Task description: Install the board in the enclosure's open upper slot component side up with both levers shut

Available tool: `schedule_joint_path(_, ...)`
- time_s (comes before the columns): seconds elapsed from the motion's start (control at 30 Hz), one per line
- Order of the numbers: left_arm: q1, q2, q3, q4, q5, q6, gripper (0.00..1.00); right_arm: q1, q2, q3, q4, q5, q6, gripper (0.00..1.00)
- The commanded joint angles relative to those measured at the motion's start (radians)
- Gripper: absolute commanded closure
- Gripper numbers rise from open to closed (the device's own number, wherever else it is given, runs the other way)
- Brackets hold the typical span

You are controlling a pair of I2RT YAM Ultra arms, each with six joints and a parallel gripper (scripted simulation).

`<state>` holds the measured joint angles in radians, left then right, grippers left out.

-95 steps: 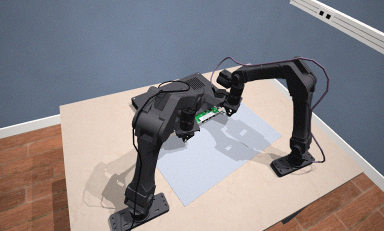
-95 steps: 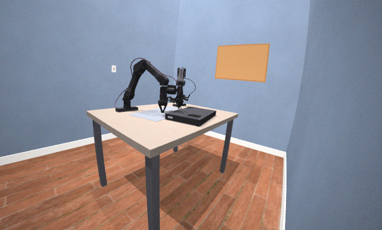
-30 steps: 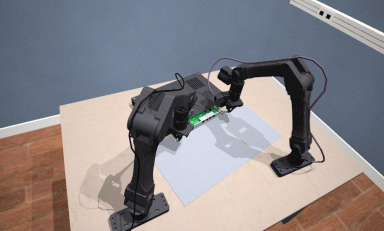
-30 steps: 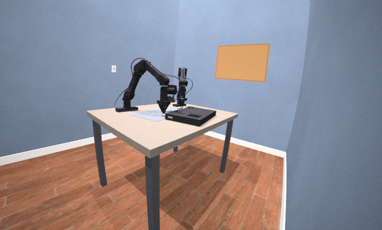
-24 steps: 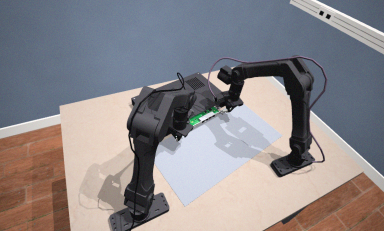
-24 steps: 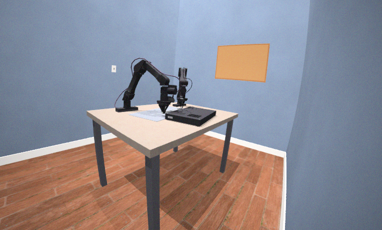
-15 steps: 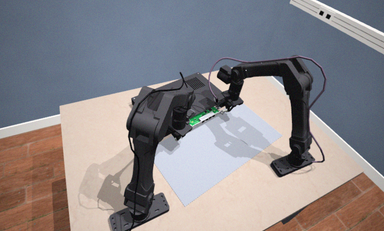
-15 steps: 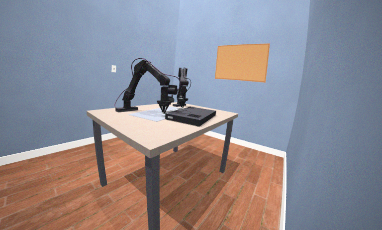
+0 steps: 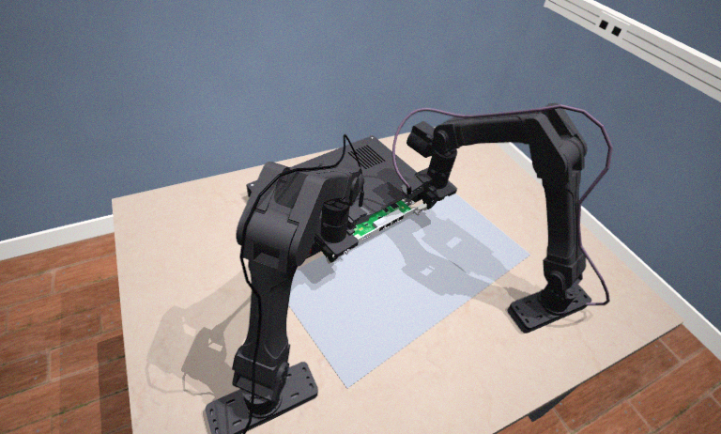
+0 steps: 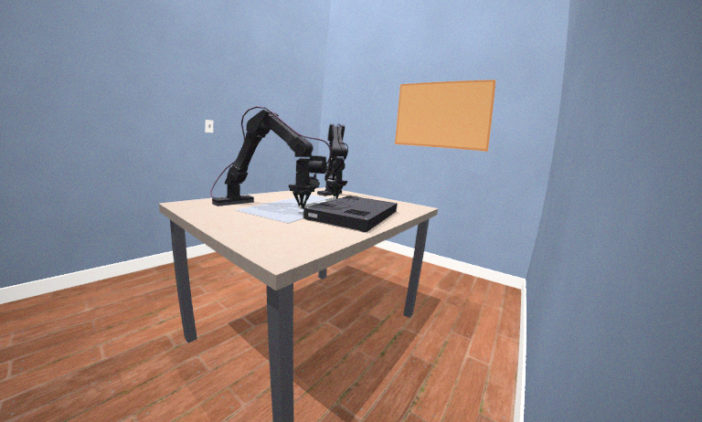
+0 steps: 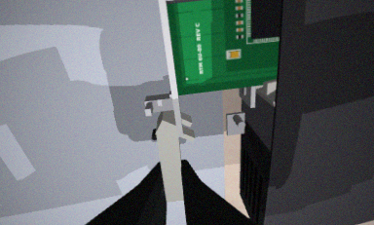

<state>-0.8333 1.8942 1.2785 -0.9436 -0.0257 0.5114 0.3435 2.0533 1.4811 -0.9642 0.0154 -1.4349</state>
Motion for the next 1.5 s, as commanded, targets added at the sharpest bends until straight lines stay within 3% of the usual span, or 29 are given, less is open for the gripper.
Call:
schedule_joint_path(0.0, 0.006, -0.010, 0.020, 0.019, 0.014, 0.031, 0.97, -0.009, -0.001, 0.025, -0.022, -0.018, -0.017, 0.96)
schedule_joint_path(0.33, 0.010, -0.007, 0.022, -0.015, 0.019, 0.051, 0.97, -0.009, 0.006, 0.031, -0.040, -0.018, -0.019, 0.96)
schedule_joint_path(0.77, 0.082, 0.064, 0.115, -0.050, 0.023, 0.120, 0.97, -0.015, 0.117, 0.210, -0.114, -0.019, -0.019, 0.96)
schedule_joint_path(1.47, 0.097, 0.079, 0.139, -0.033, 0.010, 0.105, 0.97, -0.013, 0.134, 0.240, -0.111, -0.019, 0.002, 0.96)
